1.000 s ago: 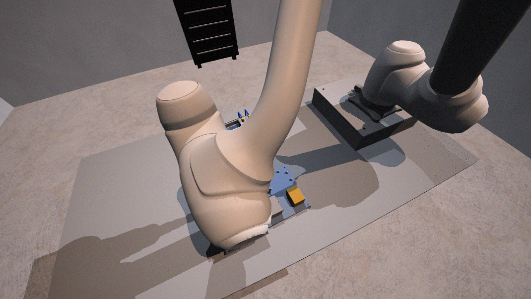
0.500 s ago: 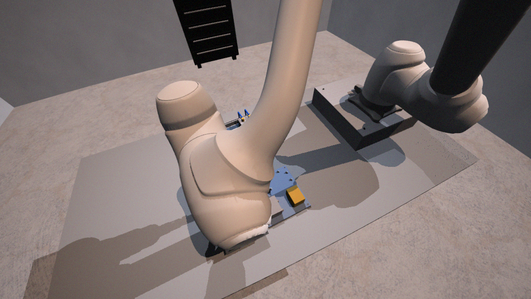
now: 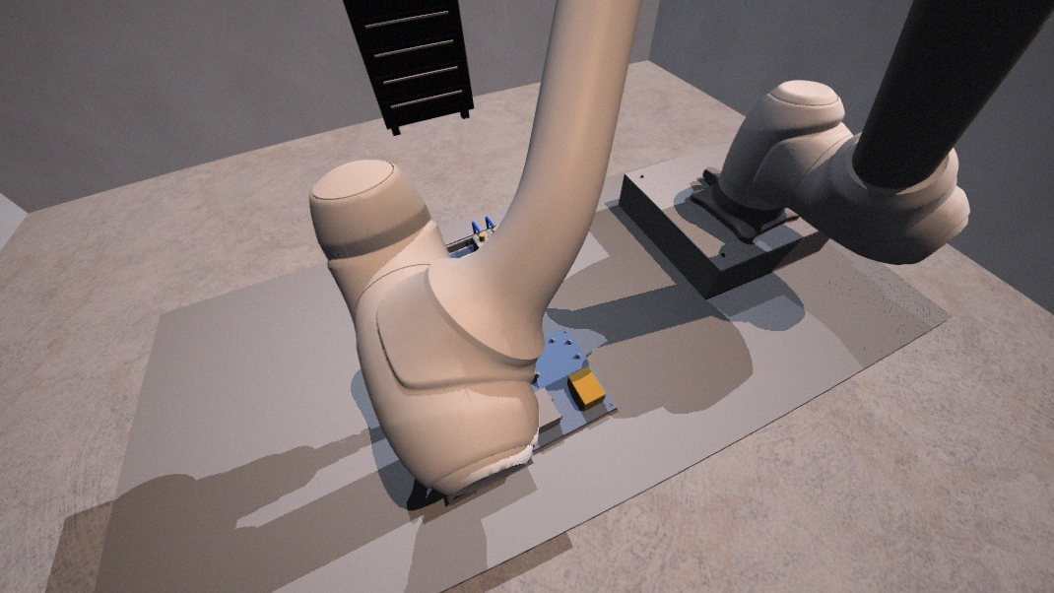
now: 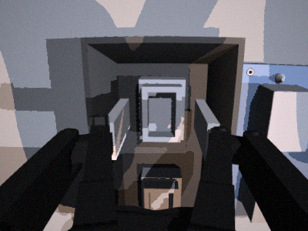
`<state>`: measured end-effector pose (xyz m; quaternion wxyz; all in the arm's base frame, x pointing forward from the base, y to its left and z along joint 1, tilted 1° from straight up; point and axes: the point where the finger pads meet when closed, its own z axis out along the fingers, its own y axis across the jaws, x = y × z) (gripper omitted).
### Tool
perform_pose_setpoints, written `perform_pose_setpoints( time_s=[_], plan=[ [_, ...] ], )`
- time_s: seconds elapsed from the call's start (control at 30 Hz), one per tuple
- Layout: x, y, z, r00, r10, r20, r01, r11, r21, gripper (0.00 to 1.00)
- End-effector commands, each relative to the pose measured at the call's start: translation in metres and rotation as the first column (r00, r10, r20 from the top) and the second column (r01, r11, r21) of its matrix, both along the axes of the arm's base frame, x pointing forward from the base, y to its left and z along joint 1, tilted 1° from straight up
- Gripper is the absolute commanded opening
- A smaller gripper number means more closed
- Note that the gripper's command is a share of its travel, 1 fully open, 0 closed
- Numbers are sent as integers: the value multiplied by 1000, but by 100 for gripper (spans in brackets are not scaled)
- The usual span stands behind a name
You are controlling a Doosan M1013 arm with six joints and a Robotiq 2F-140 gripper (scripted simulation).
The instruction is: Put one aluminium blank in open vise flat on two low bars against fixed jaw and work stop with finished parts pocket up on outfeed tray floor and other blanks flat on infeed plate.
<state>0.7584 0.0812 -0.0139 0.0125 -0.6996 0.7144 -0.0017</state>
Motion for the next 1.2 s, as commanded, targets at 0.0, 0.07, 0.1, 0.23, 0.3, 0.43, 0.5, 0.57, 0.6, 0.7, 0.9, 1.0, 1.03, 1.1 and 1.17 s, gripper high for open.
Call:
perform_pose_setpoints(
  time_s=[0.0,0.07,0.1,0.23,0.3,0.43,0.5,0.57,0.6,0.7,0.9,1.0,1.03,1.1,1.17],
  plan=[
    [0,0,0,1000,0,0,0,1000,0,40],
    [0,0,0,1000,0,0,0,1000,0,40],
    [0,0,0,1000,0,0,0,1000,0,40],
    [0,0,0,1000,0,0,0,1000,0,40],
    [0,0,0,1000,0,0,0,1000,0,40],
    [0,0,2,1000,0,0,0,1000,0,40],
    [0,0,4,1000,0,0,0,1000,0,40],
    [0,0,6,1000,0,0,0,1000,0,40],
    [0,0,6,1000,0,0,0,1000,0,40],
    [0,0,13,1000,0,0,0,1000,0,40],
    [-1,-1,37,1000,0,0,0,1000,0,40],
    [-1,-1,53,1000,0,0,0,1000,0,40],
    [-1,-1,58,1000,0,0,0,1000,0,40],
    [-1,-1,70,1000,0,0,0,1000,0,40],
    [-1,-1,70,1000,0,0,0,1000,0,40]
  ],
)
